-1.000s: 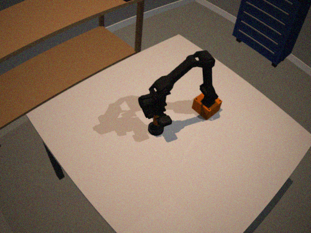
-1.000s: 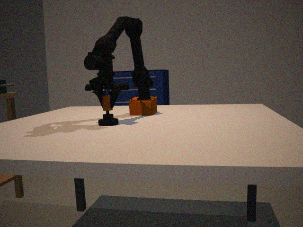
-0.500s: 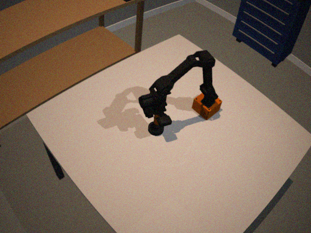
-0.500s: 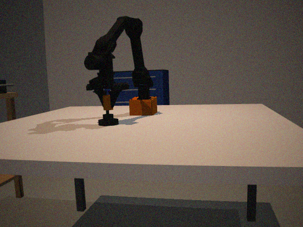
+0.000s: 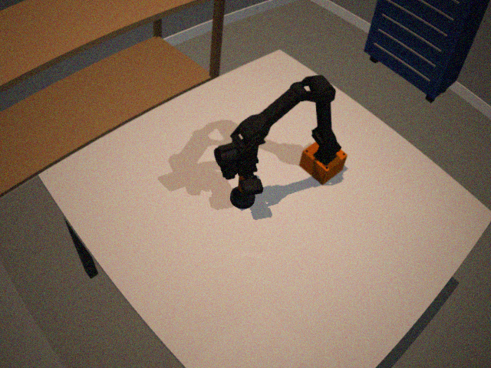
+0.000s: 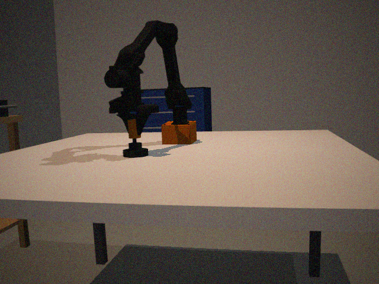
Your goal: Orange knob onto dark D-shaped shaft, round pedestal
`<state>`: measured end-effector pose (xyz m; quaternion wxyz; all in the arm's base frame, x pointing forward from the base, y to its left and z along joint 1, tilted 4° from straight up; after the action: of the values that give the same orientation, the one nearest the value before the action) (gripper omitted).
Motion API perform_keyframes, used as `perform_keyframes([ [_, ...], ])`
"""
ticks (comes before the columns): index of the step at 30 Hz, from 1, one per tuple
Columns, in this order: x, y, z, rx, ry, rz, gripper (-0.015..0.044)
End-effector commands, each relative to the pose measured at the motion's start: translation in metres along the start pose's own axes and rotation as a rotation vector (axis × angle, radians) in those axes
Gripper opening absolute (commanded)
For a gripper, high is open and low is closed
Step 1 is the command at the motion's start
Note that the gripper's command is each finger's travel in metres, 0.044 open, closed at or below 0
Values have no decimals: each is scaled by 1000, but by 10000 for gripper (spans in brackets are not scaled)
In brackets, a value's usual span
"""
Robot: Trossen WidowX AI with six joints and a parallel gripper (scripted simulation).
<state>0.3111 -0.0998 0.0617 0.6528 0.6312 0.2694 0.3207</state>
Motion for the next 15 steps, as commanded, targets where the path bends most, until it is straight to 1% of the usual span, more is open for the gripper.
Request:
perform_keyframes([
  [1, 2, 4, 5, -12, -6, 6, 0],
  [5, 3, -1, 5, -12, -6, 6, 0],
  [15, 3, 3, 5, -12, -6, 6, 0],
])
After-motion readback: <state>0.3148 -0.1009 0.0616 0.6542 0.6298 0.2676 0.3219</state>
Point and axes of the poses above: the point midway between the two fingers, 35 mm back from their tips, its own y axis back along the fingers, its own x axis across the jaws, z = x × y, the point moved 1 cm from there along y, back along the fingers, and after that the axes turned 10 degrees about -y, right-handed, at the moved point
